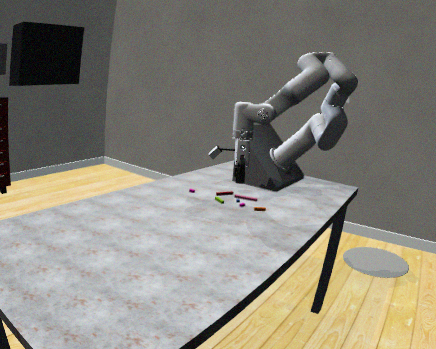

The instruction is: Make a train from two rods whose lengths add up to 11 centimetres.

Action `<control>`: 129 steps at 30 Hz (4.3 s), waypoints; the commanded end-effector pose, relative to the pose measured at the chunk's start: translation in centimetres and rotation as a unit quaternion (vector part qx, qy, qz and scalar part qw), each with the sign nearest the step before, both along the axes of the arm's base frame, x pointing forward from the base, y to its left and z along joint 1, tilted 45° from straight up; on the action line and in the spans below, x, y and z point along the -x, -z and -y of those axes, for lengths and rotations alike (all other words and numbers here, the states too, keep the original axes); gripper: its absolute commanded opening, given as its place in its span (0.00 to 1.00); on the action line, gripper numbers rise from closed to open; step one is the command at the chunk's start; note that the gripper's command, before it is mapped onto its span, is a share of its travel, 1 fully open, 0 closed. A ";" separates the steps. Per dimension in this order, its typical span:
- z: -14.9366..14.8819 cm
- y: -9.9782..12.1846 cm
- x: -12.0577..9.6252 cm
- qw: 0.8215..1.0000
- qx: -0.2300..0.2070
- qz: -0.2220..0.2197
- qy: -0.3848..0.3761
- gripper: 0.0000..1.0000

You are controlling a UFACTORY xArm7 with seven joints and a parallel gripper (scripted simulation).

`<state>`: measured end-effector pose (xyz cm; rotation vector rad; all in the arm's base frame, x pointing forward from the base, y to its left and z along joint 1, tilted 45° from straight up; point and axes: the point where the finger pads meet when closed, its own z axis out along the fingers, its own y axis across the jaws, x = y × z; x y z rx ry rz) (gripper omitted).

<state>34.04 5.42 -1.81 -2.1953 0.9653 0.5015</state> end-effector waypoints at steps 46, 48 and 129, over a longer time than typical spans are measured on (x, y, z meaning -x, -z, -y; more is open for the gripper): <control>1.9 1.6 -0.2 0.779 0.053 -0.446 0.437 1.00; 2.0 1.7 -0.2 0.775 0.053 -0.450 0.441 1.00; 2.0 1.7 -0.2 0.774 0.054 -0.450 0.442 1.00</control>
